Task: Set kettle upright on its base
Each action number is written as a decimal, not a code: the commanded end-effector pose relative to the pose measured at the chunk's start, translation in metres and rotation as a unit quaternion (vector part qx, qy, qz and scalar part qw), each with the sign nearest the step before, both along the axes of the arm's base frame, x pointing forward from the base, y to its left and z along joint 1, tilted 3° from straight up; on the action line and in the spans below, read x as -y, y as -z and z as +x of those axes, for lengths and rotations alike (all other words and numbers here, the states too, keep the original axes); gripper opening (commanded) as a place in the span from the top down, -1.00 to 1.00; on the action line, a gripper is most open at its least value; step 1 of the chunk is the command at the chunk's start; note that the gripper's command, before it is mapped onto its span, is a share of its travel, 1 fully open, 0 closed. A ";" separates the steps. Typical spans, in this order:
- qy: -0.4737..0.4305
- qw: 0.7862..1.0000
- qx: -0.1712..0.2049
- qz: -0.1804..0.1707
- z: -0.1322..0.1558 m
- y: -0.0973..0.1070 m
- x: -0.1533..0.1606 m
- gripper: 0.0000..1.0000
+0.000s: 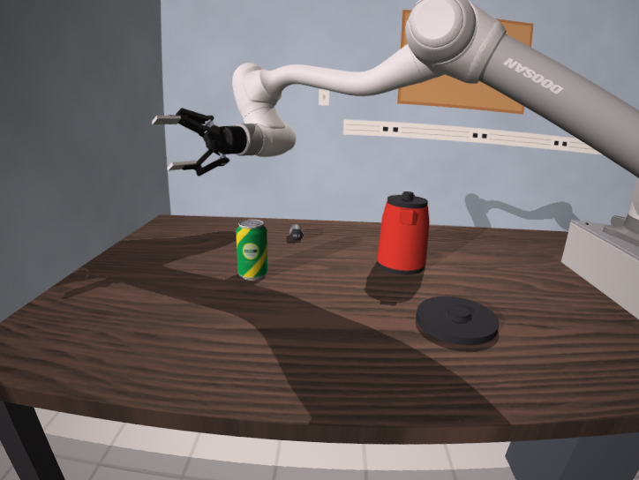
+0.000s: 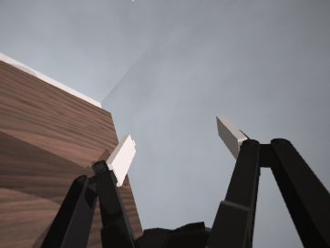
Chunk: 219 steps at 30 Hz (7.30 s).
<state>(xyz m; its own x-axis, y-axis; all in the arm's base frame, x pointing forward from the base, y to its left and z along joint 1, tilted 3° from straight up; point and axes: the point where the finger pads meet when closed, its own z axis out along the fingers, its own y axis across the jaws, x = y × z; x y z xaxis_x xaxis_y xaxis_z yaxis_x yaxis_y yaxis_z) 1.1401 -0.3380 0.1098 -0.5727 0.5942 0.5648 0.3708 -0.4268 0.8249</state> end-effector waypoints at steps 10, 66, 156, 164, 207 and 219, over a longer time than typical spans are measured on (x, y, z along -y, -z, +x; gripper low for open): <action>-0.004 1.000 -0.007 0.002 -0.001 -0.004 -0.005 -0.04; -0.096 0.910 -0.401 0.051 -0.092 -0.070 -0.224 -0.04; 0.515 0.461 -0.719 0.073 -0.483 -0.208 -0.340 -0.04; 0.526 0.457 -0.713 0.077 -0.489 -0.211 -0.339 -0.04; 0.520 0.466 -0.713 0.064 -0.490 -0.211 -0.335 -0.04; 0.506 0.481 -0.715 0.043 -0.490 -0.208 -0.331 -0.04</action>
